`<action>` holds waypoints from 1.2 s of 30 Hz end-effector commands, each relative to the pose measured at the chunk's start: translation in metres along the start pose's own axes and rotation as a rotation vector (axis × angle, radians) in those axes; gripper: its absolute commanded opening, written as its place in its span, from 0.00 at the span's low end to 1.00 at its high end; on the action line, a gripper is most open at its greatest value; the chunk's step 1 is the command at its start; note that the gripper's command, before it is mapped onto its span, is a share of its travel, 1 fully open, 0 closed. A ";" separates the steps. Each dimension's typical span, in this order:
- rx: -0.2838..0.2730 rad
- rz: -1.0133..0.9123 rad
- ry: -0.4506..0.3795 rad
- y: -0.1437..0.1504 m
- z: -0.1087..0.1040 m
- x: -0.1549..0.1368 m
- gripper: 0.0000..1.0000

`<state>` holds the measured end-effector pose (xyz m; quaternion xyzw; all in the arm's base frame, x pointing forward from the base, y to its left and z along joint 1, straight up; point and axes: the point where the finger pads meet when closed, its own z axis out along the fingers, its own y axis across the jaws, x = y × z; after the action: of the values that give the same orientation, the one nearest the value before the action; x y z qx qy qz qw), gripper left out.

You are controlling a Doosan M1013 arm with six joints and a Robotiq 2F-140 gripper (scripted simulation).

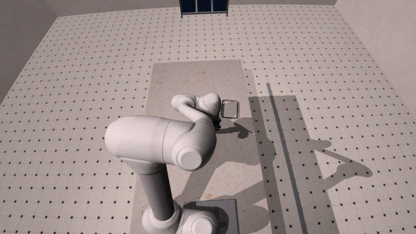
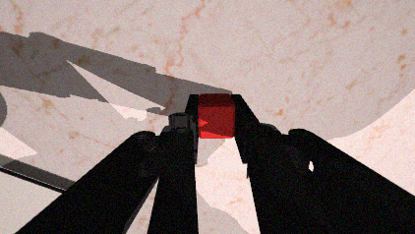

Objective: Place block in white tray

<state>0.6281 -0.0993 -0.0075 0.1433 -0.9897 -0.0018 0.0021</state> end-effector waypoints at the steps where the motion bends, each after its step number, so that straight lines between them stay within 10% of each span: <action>1: 0.000 0.000 -0.002 0.000 -0.002 -0.001 0.10; 36: 0.000 0.000 -0.002 0.000 -0.060 -0.001 0.10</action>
<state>0.6284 -0.0995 0.0518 0.1433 -0.9897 -0.0018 0.0021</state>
